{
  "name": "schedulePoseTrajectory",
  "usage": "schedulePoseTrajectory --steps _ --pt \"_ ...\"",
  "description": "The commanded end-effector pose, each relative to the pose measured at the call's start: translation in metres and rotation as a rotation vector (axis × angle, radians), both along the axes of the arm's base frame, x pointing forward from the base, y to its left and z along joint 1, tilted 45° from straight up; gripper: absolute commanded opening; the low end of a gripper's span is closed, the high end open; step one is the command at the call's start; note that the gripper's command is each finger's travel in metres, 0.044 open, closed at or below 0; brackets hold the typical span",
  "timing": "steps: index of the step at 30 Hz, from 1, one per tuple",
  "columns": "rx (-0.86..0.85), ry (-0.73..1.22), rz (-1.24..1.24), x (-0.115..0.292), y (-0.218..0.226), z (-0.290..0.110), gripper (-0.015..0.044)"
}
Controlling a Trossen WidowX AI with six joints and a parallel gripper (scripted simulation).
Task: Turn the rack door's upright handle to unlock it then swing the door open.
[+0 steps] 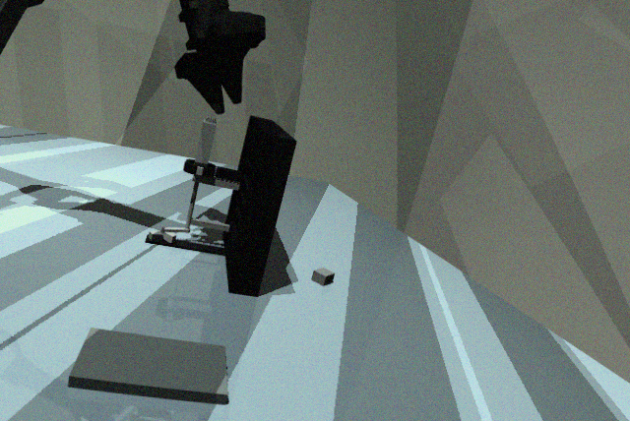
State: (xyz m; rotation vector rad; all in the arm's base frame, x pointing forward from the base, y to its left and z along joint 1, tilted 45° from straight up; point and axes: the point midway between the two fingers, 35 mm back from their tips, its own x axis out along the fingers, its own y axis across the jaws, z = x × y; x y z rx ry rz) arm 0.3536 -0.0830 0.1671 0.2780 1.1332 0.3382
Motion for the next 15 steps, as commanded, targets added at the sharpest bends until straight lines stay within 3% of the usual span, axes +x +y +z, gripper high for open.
schedulePoseTrajectory --steps 1,15 --pt "0.099 0.082 0.006 -0.005 -0.003 -0.005 0.0297" --pt "0.359 0.25 -0.023 -0.017 -0.015 -0.006 0.0297"
